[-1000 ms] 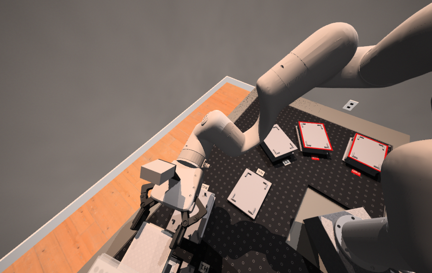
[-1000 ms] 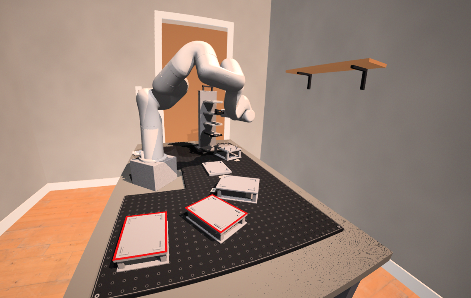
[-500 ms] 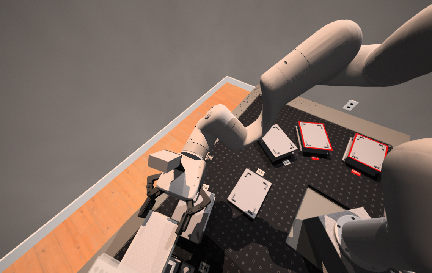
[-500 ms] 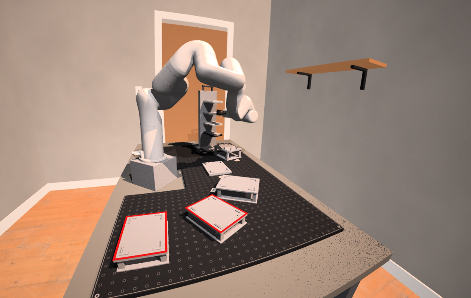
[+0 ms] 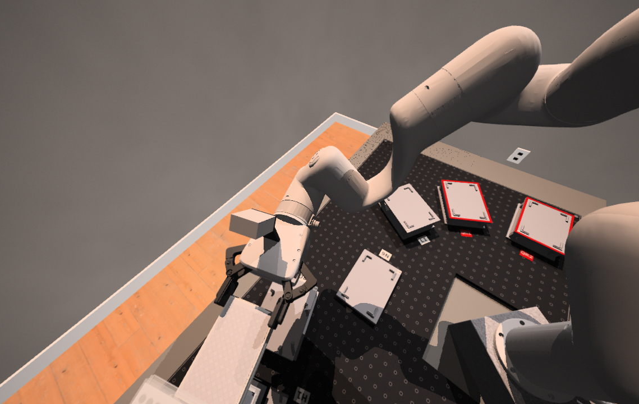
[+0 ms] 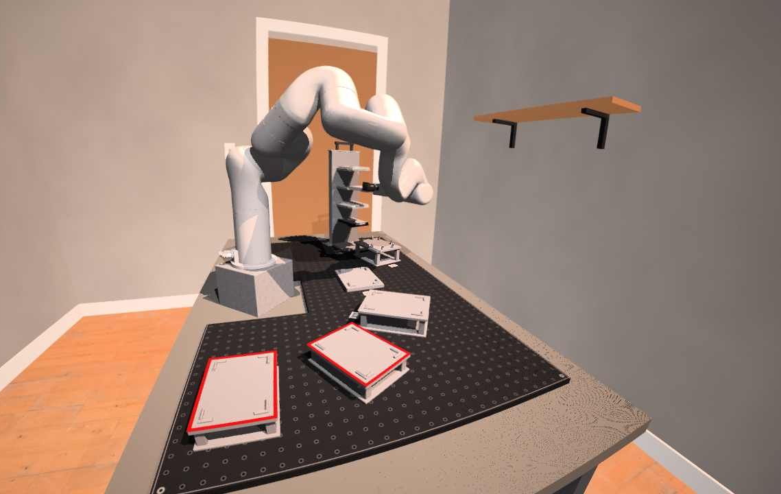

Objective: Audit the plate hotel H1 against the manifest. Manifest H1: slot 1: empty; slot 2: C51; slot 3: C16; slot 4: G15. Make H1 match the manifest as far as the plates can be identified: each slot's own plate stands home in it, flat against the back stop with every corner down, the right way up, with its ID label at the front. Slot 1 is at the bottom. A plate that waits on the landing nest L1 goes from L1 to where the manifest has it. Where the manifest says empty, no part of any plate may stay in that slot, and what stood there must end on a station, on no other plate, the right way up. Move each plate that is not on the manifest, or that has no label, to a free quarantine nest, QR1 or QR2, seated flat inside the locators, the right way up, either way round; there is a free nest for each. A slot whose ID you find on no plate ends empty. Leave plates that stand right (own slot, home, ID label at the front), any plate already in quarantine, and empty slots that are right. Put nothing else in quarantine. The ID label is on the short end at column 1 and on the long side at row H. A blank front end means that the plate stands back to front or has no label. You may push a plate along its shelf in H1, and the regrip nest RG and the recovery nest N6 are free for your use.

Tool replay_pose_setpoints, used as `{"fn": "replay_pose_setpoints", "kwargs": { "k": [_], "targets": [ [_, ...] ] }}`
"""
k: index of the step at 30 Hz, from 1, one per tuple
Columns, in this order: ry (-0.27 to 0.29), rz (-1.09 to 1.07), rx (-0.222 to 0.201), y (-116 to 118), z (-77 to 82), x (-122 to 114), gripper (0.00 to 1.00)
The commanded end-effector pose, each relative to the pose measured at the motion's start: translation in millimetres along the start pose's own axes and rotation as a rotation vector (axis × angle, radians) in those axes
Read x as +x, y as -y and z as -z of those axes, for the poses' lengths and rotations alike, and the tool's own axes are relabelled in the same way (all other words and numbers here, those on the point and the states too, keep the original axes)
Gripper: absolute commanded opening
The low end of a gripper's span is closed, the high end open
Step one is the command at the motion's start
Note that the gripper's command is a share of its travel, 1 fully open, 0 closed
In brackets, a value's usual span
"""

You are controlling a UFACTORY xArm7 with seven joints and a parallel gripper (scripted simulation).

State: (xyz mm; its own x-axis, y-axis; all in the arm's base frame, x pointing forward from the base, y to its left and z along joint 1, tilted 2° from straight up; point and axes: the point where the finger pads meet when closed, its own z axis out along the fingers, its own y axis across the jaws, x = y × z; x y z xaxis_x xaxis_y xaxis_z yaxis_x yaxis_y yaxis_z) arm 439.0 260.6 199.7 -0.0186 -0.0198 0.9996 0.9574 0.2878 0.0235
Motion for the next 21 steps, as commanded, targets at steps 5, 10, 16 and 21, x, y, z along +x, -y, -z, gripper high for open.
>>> {"fn": "replay_pose_setpoints", "kwargs": {
  "k": [5,10,16,21],
  "targets": [
    [0.000,0.004,0.001,-0.4,9.5,1.7,0.00],
    [0.000,0.004,0.001,-0.4,17.9,1.7,0.00],
    [0.000,0.004,0.001,-0.4,26.2,1.7,0.00],
    [0.000,0.004,0.001,-0.4,32.9,1.7,0.00]
  ]
}}
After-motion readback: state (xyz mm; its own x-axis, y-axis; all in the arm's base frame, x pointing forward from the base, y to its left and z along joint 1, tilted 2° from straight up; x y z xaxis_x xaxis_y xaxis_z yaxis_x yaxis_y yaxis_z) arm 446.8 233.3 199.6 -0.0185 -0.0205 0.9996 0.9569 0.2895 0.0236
